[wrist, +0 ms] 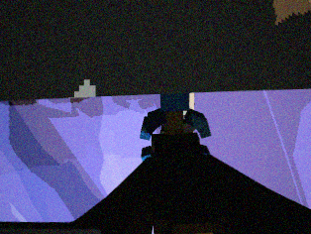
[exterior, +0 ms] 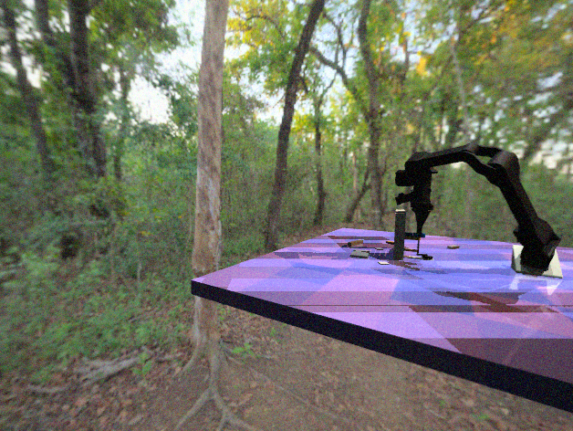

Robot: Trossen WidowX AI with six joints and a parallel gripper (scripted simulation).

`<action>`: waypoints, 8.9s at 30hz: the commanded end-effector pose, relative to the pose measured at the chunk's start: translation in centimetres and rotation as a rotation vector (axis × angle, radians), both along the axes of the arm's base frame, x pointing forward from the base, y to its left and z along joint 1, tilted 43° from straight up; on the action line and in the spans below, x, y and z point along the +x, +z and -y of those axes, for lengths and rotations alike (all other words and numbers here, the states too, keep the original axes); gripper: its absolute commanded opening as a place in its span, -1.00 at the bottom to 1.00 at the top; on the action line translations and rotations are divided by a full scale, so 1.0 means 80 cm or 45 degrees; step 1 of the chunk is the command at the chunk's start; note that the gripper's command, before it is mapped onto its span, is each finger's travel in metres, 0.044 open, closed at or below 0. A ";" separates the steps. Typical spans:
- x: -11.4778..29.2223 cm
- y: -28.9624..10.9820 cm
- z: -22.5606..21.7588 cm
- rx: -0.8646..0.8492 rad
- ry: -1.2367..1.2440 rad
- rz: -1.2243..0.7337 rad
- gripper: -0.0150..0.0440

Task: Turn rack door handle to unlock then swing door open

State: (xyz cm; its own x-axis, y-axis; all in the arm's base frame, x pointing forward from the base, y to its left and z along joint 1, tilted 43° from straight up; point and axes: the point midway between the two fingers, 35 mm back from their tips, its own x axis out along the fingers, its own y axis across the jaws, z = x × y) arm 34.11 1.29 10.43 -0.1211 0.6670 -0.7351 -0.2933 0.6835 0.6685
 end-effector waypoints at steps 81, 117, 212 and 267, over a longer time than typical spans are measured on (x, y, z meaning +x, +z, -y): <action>-0.001 -0.001 0.000 0.294 1.762 1.596 0.49; -0.001 -0.001 0.000 0.017 0.102 0.088 0.49; -0.006 -0.004 0.004 -0.250 -1.500 -1.365 -0.43; -0.072 -0.065 0.084 -0.115 -0.655 -0.599 -0.43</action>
